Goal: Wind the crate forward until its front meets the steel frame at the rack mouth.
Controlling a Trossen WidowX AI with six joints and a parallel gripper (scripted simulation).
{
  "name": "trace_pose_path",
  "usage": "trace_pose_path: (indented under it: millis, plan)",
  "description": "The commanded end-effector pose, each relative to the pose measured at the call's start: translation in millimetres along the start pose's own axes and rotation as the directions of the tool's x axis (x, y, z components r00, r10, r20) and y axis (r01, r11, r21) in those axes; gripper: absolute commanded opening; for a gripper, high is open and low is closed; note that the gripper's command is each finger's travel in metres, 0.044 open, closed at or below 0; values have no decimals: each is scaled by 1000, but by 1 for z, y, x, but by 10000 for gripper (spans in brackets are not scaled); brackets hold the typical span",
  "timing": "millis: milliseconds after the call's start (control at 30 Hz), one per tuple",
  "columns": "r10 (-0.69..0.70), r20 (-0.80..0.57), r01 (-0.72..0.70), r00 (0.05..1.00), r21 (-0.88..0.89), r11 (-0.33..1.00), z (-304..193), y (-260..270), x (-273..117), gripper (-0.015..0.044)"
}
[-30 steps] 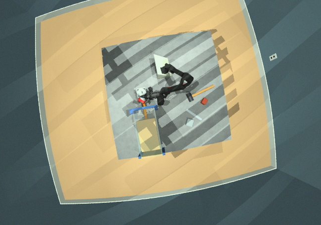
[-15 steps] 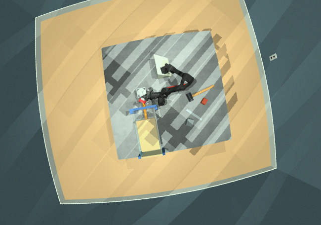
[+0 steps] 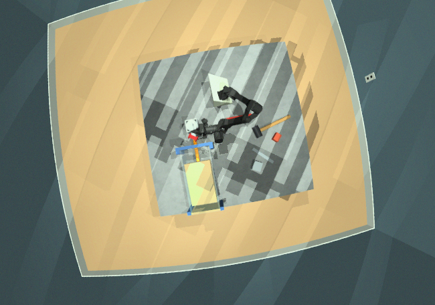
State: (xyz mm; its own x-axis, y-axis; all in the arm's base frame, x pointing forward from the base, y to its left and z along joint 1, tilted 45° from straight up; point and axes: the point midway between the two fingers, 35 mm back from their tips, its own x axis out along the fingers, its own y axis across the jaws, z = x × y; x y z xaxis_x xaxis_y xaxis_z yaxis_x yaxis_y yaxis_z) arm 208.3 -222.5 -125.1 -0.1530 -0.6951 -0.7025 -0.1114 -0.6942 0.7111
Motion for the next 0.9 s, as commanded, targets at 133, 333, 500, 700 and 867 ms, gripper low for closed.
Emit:
trace_pose_path:
  millis: [133, 333, 500, 700, 867]
  plan:
    - [5, 3, -5, 1000, 0, 1000, 3, -1, 0, 0]
    - [0, 0, 0, 1000, -2, 1000, 2, -2, 0, 26]
    - [0, 0, 0, 1000, -2, 1000, 2, -2, 0, 157]
    - [0, 0, 0, 1000, -2, 1000, 2, -2, 0, 240]
    - [0, 0, 0, 1000, -2, 1000, 2, -2, 0, 240]
